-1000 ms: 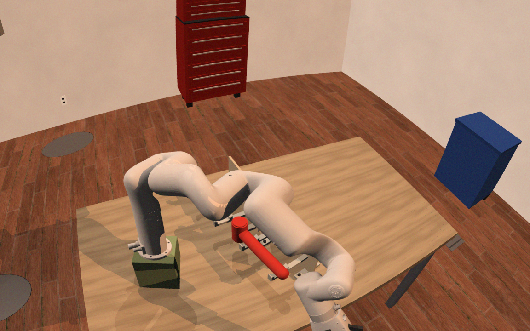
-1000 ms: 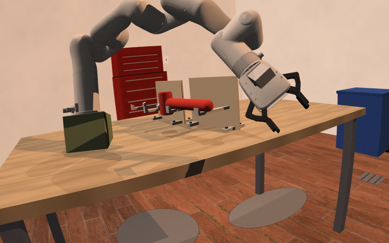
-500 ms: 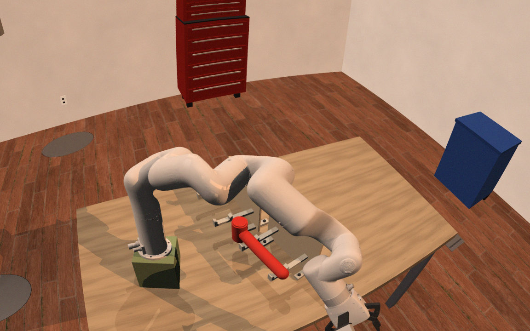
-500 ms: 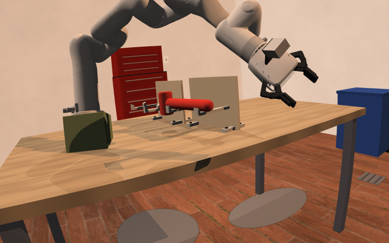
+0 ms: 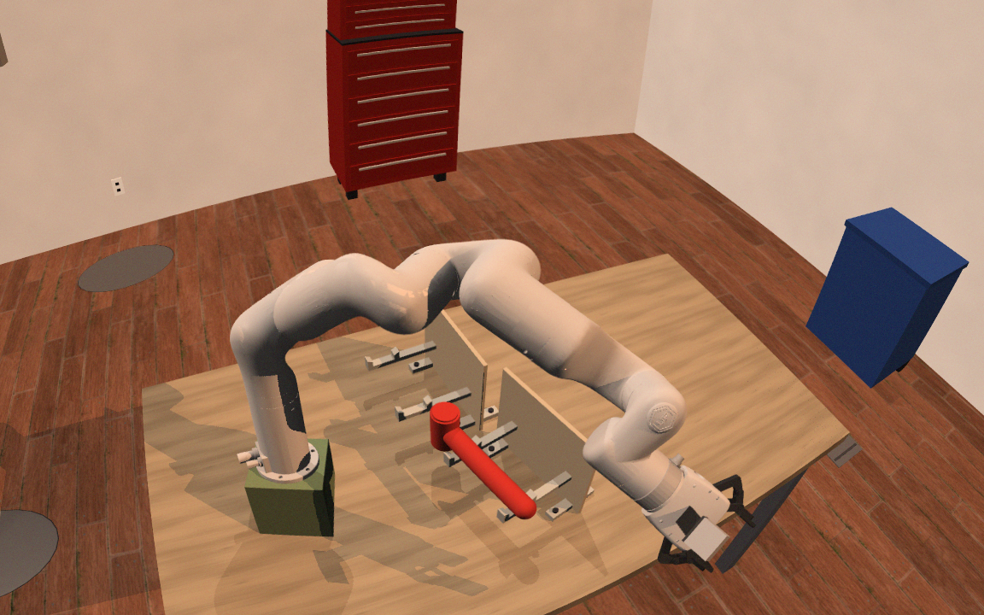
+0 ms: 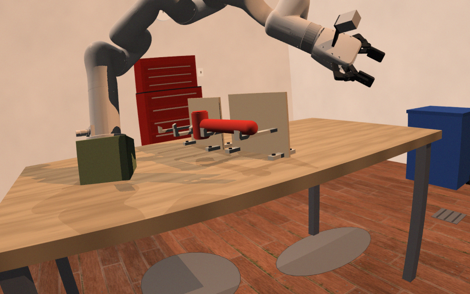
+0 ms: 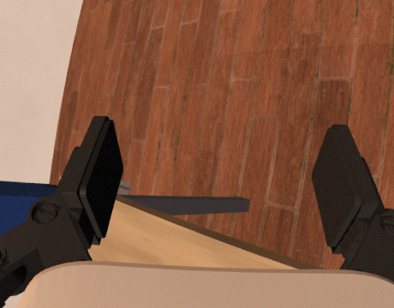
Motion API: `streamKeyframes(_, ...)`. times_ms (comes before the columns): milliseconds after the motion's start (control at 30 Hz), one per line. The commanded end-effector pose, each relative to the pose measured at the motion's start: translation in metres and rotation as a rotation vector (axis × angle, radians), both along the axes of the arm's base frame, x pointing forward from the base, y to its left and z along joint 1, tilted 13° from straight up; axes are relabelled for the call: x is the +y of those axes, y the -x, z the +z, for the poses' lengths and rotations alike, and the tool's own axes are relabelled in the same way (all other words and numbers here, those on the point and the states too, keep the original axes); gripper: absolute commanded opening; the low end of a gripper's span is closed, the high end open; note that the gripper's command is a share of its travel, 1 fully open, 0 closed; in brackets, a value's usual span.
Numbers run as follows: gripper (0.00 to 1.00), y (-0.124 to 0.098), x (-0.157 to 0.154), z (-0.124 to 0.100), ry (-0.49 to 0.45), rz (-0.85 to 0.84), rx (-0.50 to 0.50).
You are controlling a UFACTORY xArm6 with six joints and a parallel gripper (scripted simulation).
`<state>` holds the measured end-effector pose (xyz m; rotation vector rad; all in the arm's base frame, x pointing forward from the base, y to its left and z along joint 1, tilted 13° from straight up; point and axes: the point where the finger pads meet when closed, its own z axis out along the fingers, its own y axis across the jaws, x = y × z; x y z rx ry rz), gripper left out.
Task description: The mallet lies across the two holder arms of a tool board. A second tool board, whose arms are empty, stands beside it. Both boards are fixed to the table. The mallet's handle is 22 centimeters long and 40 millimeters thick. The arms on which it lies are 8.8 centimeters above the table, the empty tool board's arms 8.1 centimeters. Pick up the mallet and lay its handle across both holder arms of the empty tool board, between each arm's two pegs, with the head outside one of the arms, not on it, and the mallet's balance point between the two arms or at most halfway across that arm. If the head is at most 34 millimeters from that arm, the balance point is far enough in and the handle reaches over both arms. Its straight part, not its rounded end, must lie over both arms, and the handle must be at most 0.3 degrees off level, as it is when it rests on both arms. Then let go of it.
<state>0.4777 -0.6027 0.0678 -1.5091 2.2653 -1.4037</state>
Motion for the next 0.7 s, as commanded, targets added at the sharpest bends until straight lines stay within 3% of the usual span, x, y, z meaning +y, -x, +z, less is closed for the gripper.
streamKeyframes(0, 1.0, -0.033, 0.013, 0.034, 0.04, 0.116, -0.027)
streamKeyframes(367, 1.0, -0.101, 0.068, 0.099, 0.121, 0.359, -0.062)
streamKeyframes(433, 1.0, -0.101, 0.068, 0.099, 0.121, 0.359, -0.062)
streamKeyframes(467, 1.0, -0.116, 0.085, 0.113, 0.134, 0.42, -0.067)
streamKeyframes(667, 1.0, -0.139, 0.117, 0.135, 0.153, 0.526, -0.074)
